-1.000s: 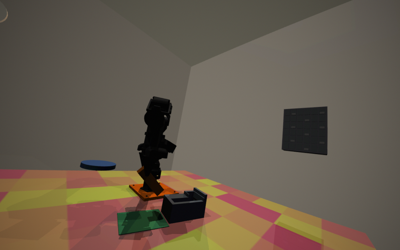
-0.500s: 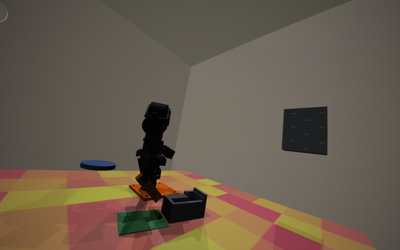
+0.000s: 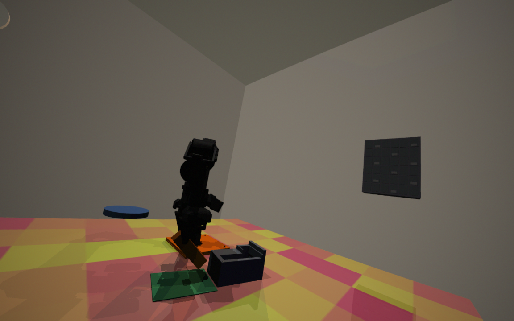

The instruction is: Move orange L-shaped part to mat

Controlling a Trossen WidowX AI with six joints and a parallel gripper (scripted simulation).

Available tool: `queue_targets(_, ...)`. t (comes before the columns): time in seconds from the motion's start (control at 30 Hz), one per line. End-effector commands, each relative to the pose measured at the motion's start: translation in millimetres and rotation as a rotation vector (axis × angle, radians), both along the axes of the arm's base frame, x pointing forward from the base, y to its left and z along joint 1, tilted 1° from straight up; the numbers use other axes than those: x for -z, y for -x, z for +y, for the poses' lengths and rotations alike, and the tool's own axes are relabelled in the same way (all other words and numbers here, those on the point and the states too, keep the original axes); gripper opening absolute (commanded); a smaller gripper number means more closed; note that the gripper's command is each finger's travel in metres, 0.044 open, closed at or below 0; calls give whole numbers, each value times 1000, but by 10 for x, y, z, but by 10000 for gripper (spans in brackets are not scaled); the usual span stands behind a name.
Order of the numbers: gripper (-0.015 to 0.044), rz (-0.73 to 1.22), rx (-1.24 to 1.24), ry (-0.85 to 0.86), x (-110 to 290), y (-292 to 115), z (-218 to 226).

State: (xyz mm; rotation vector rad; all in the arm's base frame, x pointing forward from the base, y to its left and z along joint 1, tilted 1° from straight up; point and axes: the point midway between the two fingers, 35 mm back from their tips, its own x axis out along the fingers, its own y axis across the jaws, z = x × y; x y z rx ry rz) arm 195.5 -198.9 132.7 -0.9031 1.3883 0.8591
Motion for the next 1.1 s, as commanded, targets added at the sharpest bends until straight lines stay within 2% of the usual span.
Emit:
queue_targets(0.0,0,8,-4,-5,87,16,9)
queue_targets(0.57,0,8,-4,-5,343,17,6)
queue_targets(1.07,0,8,-4,-5,354,17,6)
